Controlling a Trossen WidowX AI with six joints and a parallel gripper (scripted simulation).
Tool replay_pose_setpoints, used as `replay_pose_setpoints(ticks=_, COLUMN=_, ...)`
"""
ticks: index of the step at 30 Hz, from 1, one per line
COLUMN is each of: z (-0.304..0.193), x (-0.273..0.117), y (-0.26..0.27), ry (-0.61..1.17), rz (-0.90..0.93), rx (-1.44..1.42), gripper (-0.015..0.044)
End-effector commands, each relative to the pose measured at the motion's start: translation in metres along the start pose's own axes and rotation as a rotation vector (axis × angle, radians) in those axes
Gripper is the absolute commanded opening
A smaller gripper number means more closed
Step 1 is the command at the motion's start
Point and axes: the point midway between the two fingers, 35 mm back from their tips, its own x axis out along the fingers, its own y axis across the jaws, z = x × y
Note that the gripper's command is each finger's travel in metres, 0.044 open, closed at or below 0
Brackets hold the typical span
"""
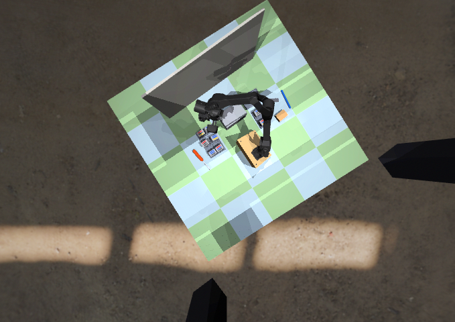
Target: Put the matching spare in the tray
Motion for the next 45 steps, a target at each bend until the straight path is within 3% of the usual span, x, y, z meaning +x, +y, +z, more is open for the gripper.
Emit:
replay_pose_setpoints(ticks=1, z=-0.003, x=0.009, y=0.070, ry=0.025, rz=0.011, rx=-0.440, gripper=0.0440)
replay_pose_setpoints(ticks=5, z=-0.011, x=0.014, y=0.105, ry=0.038, rz=0.012, rx=-0.688, gripper=0.0440)
replay_pose_setpoints(ticks=15, z=-0.011, x=0.014, y=0.106, ry=0.039, rz=0.012, rx=-0.690, gripper=0.0440)
replay_pose_setpoints(ticks=21, z=-0.011, x=0.054, y=0.104, ry=0.040, rz=0.010, rx=-0.689, gripper=0.0300)
replay_pose_setpoints(ticks=45, z=-0.009, x=0.075, y=0.103, ry=0.039, rz=0.010, rx=-0.689, gripper=0.0300)
